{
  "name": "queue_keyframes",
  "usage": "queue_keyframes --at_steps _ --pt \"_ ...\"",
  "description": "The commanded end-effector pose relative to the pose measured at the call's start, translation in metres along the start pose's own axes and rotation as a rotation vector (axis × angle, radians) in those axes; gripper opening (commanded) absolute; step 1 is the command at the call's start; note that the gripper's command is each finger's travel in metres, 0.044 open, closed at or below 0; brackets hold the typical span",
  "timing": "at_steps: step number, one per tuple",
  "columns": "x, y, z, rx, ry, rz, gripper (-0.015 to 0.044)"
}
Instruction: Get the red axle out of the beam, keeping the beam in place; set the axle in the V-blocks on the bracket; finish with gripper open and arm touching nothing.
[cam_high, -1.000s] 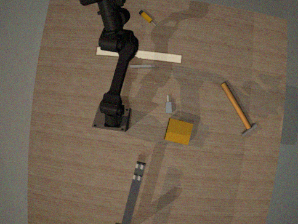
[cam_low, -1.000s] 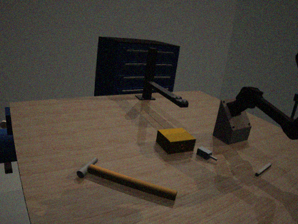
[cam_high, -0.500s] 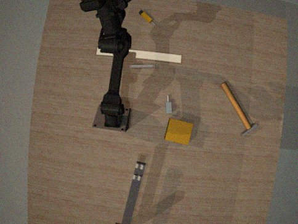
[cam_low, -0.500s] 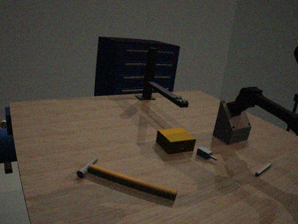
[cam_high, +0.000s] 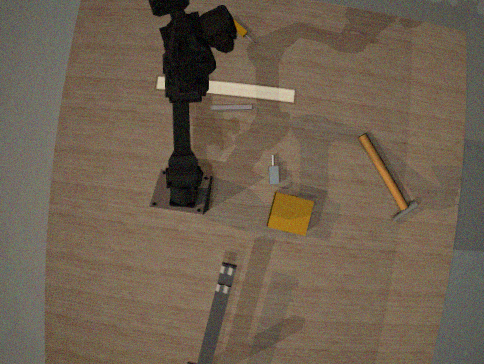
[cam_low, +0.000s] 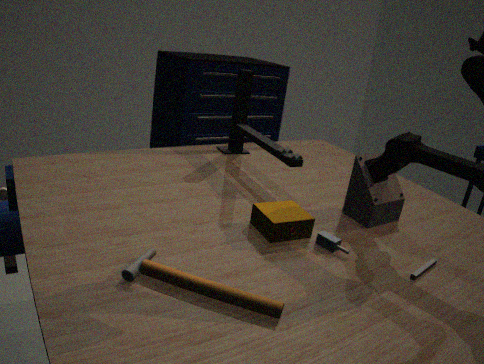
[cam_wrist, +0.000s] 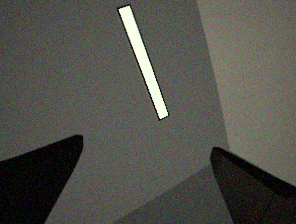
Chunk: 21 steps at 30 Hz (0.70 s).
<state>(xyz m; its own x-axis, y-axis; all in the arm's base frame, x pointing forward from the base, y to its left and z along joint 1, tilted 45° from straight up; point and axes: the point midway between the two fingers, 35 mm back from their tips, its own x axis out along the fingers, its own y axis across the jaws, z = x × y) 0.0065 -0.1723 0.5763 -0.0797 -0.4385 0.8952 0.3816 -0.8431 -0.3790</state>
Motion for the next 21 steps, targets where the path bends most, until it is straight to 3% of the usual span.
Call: queue_keyframes --at_steps 1,13,21 --pt "-0.005 0.063 0.011 0.193 -0.033 0.215 0.0440" --pt "-0.063 0.184 0.062 0.604 -0.016 0.718 0.0440" --pt "-0.098 0.220 0.089 0.768 0.012 0.929 0.0440"
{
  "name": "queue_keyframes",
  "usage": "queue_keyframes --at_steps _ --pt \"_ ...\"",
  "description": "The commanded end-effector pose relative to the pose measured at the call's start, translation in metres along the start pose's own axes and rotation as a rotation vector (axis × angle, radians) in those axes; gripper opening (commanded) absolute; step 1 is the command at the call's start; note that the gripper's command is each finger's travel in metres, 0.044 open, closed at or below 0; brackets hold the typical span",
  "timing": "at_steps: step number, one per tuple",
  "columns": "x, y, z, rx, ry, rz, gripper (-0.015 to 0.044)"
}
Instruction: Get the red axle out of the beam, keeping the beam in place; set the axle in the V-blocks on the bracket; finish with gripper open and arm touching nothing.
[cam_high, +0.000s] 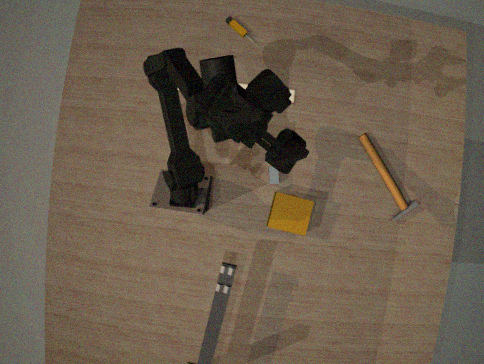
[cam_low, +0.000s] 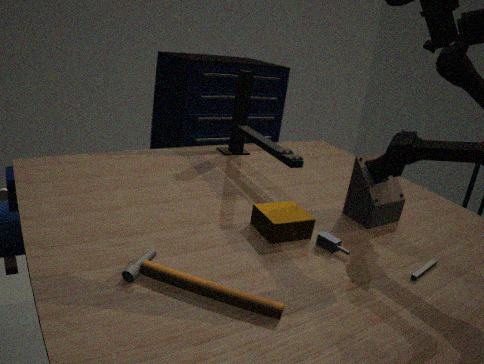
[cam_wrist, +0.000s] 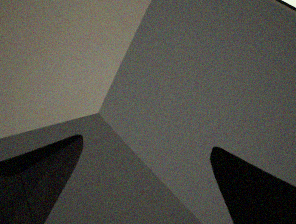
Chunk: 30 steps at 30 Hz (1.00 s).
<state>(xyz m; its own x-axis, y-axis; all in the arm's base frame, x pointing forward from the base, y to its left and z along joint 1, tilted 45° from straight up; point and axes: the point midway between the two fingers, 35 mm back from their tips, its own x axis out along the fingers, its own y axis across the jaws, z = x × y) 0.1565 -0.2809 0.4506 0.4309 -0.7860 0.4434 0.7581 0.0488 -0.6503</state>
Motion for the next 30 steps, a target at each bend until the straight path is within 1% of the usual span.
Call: queue_keyframes --at_steps 1,5,8,12,16,20,24,27,30 --pt "0.004 0.049 -0.009 0.144 0.035 0.174 0.0440" --pt "-0.004 0.116 -0.015 0.357 0.116 0.413 0.0440" --pt "-0.018 0.165 -0.019 0.519 0.212 0.589 0.0440" --pt "-0.050 0.226 -0.020 0.721 0.386 0.816 0.0440" --pt "-0.094 0.278 -0.019 0.894 0.613 1.021 0.0440" --pt "-0.149 0.319 -0.016 1.039 0.920 1.194 0.0440" --pt "-0.211 0.346 -0.011 1.128 1.302 1.308 0.0440" --pt "-0.260 0.356 -0.008 1.145 1.635 1.334 0.0440" --pt "-0.307 0.356 -0.004 1.107 1.987 1.289 0.0440"
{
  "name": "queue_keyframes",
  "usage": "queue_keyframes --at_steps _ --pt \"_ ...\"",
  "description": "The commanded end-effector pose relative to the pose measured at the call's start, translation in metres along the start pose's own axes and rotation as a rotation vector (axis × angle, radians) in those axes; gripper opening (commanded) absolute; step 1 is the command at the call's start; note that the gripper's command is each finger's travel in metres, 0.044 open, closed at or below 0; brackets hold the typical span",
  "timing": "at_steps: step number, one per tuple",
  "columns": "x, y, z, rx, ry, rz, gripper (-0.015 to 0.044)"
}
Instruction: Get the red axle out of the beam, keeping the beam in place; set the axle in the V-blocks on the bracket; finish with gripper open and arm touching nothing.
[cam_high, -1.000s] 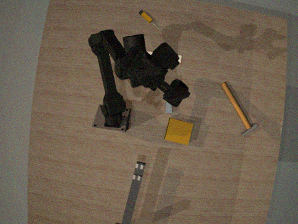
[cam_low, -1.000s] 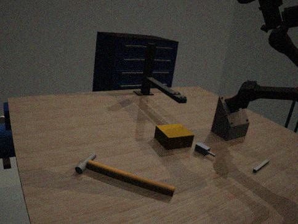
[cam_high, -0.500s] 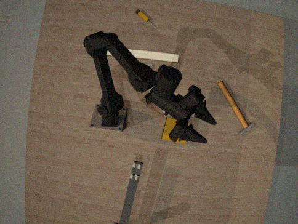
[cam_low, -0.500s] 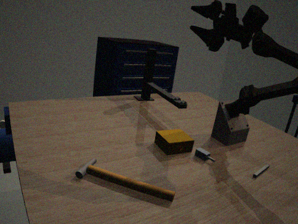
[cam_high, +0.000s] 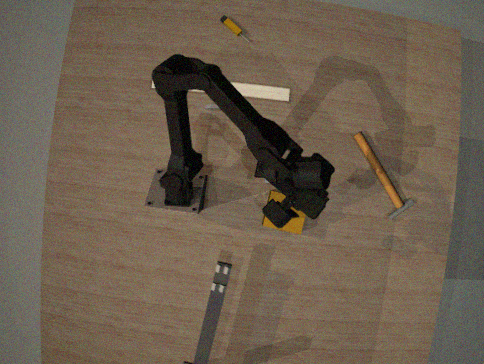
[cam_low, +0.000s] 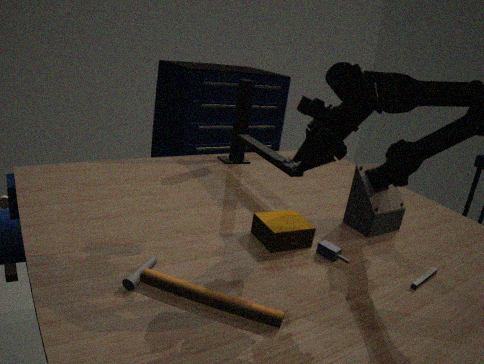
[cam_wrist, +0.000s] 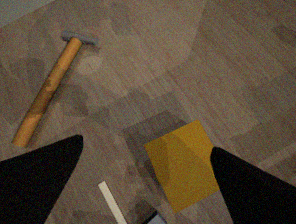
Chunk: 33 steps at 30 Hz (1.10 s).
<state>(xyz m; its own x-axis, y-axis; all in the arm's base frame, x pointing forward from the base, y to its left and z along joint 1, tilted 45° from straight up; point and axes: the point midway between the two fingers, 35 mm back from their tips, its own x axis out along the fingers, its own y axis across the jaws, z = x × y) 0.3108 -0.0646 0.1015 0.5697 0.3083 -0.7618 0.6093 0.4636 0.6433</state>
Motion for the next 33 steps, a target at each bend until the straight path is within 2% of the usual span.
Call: queue_keyframes --at_steps 1,5,7,17,23,33 --pt "0.021 -0.008 -0.059 0.302 0.275 -0.088 0.0440" --pt "0.026 -0.013 -0.116 0.608 0.507 -0.250 0.0440" --pt "0.025 -0.015 -0.133 0.706 0.571 -0.317 0.0440" --pt "0.024 -0.015 -0.135 0.719 0.579 -0.327 0.0440" --pt "0.050 -0.017 -0.155 0.720 0.580 -0.326 0.0440" --pt "0.064 -0.019 -0.166 0.720 0.581 -0.325 0.0440"
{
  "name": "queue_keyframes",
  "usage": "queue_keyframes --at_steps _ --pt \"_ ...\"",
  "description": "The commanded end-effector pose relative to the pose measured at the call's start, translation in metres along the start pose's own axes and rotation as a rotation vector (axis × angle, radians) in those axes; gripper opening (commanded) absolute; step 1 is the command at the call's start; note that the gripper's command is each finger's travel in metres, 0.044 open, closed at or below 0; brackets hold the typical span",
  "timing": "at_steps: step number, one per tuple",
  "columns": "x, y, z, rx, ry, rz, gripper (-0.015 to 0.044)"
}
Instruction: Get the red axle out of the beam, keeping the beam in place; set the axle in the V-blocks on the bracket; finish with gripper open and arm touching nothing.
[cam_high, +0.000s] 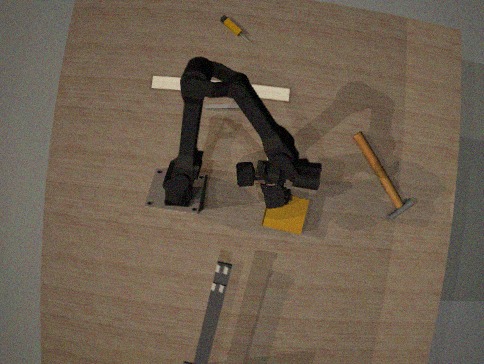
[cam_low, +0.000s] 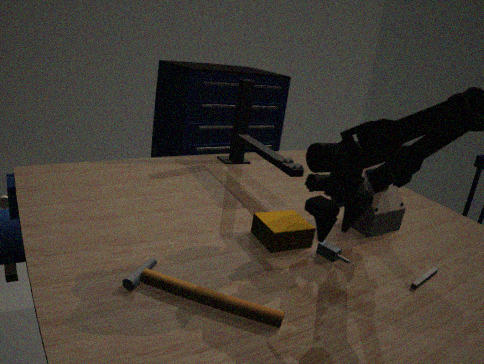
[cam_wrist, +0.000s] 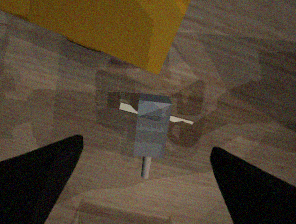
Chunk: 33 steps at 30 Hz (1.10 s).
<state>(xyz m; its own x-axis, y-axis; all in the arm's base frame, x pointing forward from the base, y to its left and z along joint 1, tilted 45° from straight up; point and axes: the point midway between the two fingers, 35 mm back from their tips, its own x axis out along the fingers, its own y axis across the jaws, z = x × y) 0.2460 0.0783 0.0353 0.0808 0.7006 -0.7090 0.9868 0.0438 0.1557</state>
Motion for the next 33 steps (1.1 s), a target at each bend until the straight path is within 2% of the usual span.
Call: queue_keyframes --at_steps 1,29,33 --pt "0.009 -0.003 0.001 0.013 0.008 -0.008 0.0440" --pt "0.047 -0.003 0.000 0.013 0.010 -0.008 0.0440" --pt "0.047 -0.003 0.000 0.013 0.010 -0.008 0.0335"
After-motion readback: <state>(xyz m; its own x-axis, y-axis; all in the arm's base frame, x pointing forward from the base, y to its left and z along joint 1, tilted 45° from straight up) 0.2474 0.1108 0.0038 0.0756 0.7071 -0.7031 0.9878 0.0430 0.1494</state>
